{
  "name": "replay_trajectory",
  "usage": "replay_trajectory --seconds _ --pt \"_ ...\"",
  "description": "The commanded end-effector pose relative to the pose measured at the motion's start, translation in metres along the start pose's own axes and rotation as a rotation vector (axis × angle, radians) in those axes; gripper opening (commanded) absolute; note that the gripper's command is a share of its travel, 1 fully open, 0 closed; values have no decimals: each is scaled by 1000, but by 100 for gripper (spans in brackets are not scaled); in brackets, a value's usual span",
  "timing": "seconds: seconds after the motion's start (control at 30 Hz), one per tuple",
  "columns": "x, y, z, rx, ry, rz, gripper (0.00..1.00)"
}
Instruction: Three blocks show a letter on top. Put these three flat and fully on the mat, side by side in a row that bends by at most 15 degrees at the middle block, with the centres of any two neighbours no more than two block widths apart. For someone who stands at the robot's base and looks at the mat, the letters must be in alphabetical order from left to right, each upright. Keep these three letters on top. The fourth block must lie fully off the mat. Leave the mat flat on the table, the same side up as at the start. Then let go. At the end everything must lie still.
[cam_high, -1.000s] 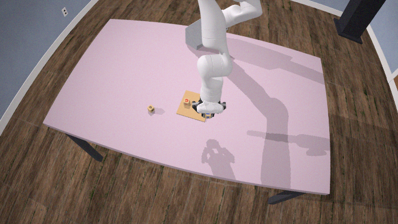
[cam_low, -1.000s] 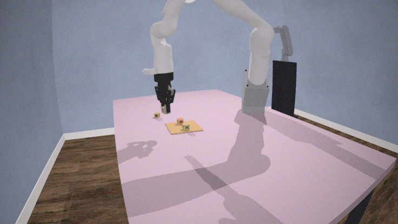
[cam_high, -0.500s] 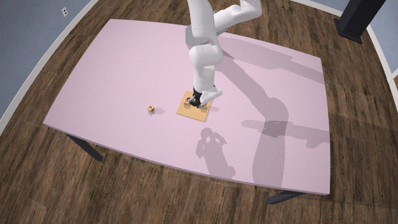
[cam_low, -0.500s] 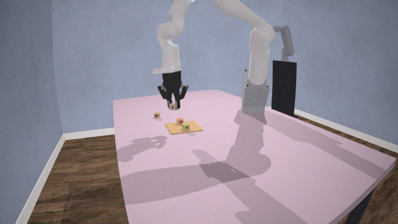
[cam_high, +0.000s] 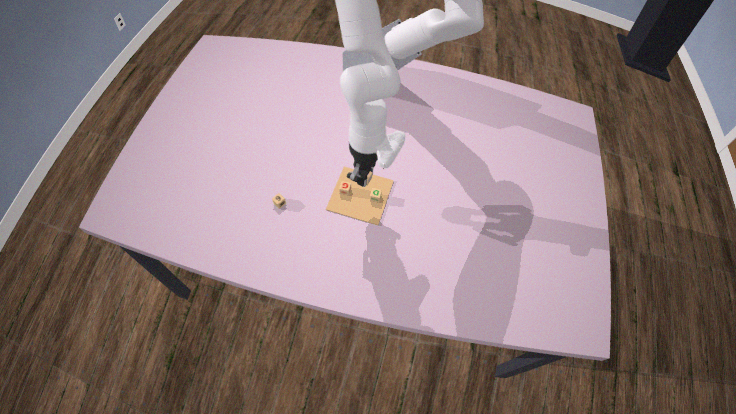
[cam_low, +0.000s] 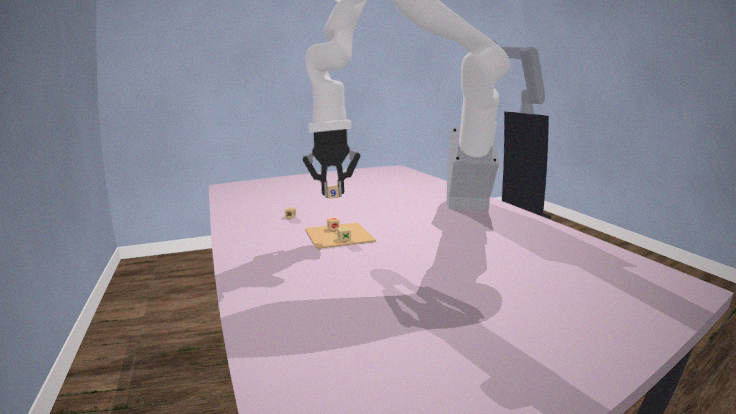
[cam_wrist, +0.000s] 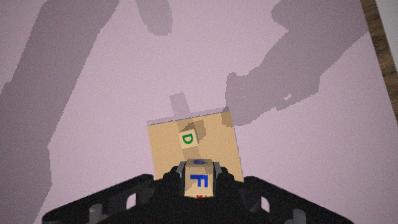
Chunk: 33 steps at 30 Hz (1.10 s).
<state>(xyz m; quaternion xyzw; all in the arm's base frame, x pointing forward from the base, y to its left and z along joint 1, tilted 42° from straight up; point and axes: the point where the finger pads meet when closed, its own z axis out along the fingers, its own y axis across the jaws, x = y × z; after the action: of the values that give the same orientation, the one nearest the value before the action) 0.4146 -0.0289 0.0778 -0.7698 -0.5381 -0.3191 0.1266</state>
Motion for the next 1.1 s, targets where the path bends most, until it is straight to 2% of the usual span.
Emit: replay_trajectory --seconds 0.0,0.23,0.43,1.07 --pt "-6 -5 -1 -6 11 -45 21" --pt "-13 -10 -2 -22 14 -193 21" --pt "-15 -12 -3 -27 15 -233 21" --pt "-15 -12 -3 -29 15 -249 21"
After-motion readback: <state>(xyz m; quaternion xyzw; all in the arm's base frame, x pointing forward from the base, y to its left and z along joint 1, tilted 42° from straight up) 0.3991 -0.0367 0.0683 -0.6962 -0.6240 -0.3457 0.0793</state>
